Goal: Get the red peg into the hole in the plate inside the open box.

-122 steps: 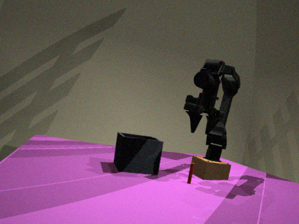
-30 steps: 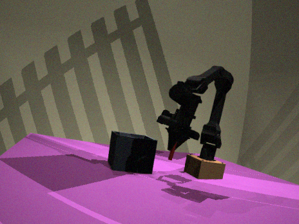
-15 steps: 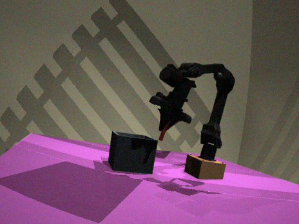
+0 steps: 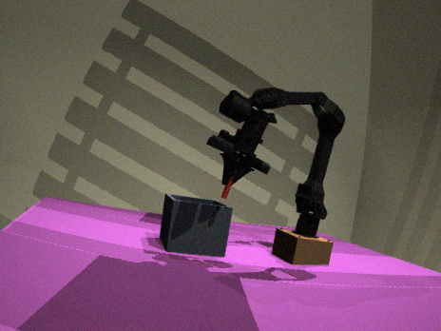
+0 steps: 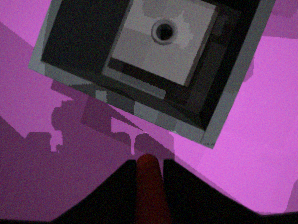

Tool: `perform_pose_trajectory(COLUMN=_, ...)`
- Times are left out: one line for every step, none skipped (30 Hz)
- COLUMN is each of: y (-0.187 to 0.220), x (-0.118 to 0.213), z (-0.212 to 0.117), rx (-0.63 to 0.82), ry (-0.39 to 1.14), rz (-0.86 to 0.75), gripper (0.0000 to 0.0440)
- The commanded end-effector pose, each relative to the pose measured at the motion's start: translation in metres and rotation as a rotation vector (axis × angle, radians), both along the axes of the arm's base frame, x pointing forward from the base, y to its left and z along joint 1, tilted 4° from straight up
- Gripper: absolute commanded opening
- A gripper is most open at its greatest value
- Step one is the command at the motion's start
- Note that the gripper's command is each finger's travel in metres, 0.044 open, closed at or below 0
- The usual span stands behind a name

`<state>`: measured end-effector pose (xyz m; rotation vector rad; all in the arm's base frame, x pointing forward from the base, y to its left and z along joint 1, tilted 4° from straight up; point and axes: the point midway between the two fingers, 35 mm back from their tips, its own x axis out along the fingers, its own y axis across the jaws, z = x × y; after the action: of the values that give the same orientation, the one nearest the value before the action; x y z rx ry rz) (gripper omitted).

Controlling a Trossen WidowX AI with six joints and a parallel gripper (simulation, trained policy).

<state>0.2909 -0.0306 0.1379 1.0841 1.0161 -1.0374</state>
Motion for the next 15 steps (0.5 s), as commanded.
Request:
perform_pose_trajectory(y=-0.013, x=0.002, z=-0.001, rx=-0.007, ry=0.016, rz=-0.005, gripper=0.0000)
perform_pose_trajectory(y=-0.016, x=0.002, z=-0.001, rx=-0.007, ry=0.019, rz=-0.007, gripper=0.0000)
perform_pose_trajectory(y=-0.019, x=0.003, z=-0.002, rx=-0.007, ry=0.022, rz=-0.009, gripper=0.0000)
perform_pose_trajectory(y=-0.021, x=0.003, z=-0.003, rx=-0.006, ry=0.025, rz=-0.011, gripper=0.0000)
perform_pose_trajectory(y=-0.024, x=0.004, z=-0.003, rx=-0.005, ry=0.028, rz=-0.012, gripper=0.0000)
perform_pose_trajectory(y=-0.027, x=0.004, z=-0.004, rx=-0.004, ry=0.031, rz=-0.014, gripper=0.0000)
perform_pose_trajectory(y=-0.030, x=0.005, z=-0.005, rx=-0.003, ry=0.034, rz=-0.015, gripper=0.0000)
perform_pose_trajectory(y=-0.032, x=0.005, z=-0.006, rx=-0.002, ry=0.037, rz=-0.017, gripper=0.0000)
perform_pose_trajectory(y=-0.035, x=0.006, z=-0.007, rx=-0.001, ry=0.040, rz=-0.018, gripper=0.0000)
perform_pose_trajectory(y=-0.038, x=0.006, z=-0.007, rx=0.000, ry=0.043, rz=-0.019, gripper=0.0000)
perform_pose_trajectory(y=-0.041, x=0.007, z=-0.008, rx=0.001, ry=0.046, rz=-0.020, gripper=0.0000)
perform_pose_trajectory(y=-0.043, x=0.007, z=-0.009, rx=0.001, ry=0.048, rz=-0.021, gripper=0.0000)
perform_pose_trajectory(y=-0.046, x=0.008, z=-0.010, rx=0.002, ry=0.051, rz=-0.022, gripper=0.0000)
perform_pose_trajectory(y=-0.048, x=0.008, z=-0.011, rx=0.003, ry=0.054, rz=-0.022, gripper=0.0000)
perform_pose_trajectory(y=-0.051, x=0.008, z=-0.013, rx=0.004, ry=0.057, rz=-0.023, gripper=0.0000)
